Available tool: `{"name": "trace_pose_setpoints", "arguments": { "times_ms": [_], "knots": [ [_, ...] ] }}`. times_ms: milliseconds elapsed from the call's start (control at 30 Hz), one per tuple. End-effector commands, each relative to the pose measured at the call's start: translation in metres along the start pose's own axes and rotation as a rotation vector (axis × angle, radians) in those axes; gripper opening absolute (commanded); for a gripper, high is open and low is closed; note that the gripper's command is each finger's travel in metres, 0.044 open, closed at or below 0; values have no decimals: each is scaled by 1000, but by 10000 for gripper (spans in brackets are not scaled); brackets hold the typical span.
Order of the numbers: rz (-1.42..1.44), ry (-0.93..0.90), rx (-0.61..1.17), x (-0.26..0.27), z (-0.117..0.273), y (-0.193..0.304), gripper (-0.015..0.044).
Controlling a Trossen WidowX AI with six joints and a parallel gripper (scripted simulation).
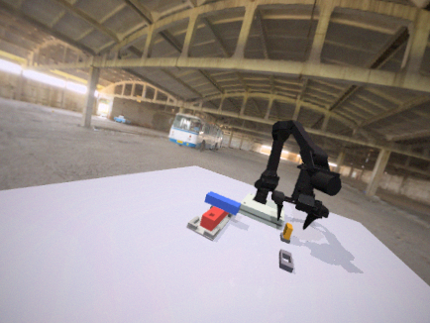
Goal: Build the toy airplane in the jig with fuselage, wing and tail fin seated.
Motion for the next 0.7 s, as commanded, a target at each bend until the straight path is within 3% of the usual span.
{"name": "trace_pose_setpoints", "arguments": {
  "times_ms": [0,667],
  "knots": [
    [-4,0,10,0,-9,1,440],
    [-4,0,10,0,-41,2,440]
  ]
}}
Point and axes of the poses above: the point midway between the two fingers, 35 mm back from their tips, its own z axis back along the fingers, its own x axis across the jaws, y = z × x, the point moved 3 cm from there along z, back along the fingers, and after that the axes turned 1 degree about -z, right-handed, at the moved point
